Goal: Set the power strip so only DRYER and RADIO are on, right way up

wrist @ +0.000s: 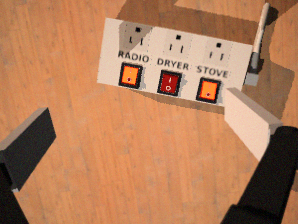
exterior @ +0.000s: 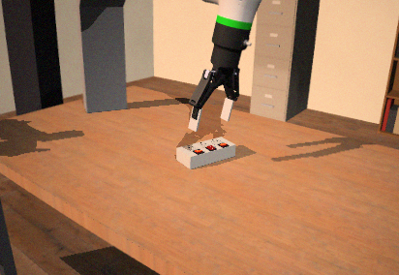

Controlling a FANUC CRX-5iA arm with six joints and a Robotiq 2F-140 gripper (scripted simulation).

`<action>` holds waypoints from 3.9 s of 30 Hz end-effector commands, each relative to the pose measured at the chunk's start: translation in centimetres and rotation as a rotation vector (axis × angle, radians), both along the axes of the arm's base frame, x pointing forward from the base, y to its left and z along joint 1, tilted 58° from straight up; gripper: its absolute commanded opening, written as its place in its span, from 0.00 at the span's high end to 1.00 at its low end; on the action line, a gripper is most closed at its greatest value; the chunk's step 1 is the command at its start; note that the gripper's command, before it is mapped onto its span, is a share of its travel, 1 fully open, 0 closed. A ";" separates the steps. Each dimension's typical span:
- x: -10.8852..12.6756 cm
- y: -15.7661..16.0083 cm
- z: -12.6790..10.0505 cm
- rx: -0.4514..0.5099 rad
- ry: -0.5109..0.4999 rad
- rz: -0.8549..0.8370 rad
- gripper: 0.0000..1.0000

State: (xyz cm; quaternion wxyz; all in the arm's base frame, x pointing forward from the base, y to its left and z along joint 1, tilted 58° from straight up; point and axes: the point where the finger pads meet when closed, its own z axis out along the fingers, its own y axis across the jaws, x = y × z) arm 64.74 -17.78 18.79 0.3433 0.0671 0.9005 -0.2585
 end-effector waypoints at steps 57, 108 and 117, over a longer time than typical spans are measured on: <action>-3.6 4.7 -3.9 -0.291 0.056 0.371 0.00; 0.0 1.9 -3.5 -0.857 0.485 0.855 1.00; 0.1 1.9 -3.5 -0.857 0.485 0.855 1.00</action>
